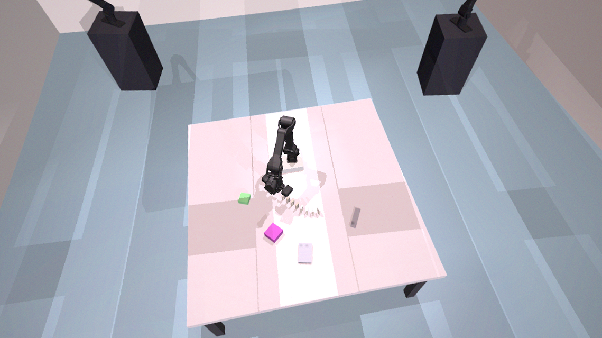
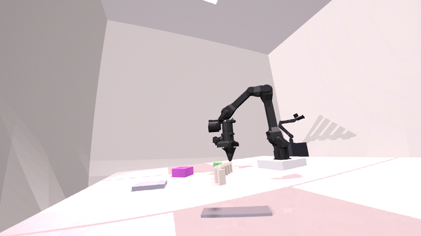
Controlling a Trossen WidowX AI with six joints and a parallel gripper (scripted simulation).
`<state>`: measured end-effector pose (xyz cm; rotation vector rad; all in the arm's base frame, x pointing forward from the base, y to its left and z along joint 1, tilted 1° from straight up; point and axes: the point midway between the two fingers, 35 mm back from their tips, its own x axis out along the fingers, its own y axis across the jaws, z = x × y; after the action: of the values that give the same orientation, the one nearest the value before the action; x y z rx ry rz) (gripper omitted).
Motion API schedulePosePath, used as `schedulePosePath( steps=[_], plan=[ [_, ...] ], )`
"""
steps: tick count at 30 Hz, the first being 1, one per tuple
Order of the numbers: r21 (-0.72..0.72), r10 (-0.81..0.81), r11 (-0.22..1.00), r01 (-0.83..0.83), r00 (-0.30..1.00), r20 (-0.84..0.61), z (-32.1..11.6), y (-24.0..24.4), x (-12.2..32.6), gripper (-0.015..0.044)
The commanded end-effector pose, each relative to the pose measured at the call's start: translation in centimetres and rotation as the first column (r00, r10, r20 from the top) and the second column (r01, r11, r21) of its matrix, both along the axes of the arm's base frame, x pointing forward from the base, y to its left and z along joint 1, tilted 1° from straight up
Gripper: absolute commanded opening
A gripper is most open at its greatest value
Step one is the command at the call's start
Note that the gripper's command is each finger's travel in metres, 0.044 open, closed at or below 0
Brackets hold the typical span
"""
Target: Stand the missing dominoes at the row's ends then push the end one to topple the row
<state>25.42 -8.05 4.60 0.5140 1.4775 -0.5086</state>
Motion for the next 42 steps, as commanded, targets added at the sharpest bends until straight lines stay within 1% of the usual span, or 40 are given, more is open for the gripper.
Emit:
schedulePosePath(
  steps=[1, 29, 32, 37, 42],
  plan=[
    [0.004, -0.003, 1.0, 0.003, 1.0, -0.02, -3.1, 0.2, -0.7, 0.0],
    [0.007, -0.003, 1.0, 0.003, 1.0, -0.018, -3.0, 3.0, 1.8, 0.0],
    [0.008, -0.004, 1.0, 0.004, 1.0, -0.019, -2.0, 2.8, 1.8, 0.0],
    [0.009, -0.004, 1.0, 0.004, 1.0, -0.019, 2.5, 4.5, 2.9, 0.0],
    [0.009, -0.003, 1.0, 0.003, 1.0, -0.017, 3.0, 4.7, 3.0, 0.0]
  ],
)
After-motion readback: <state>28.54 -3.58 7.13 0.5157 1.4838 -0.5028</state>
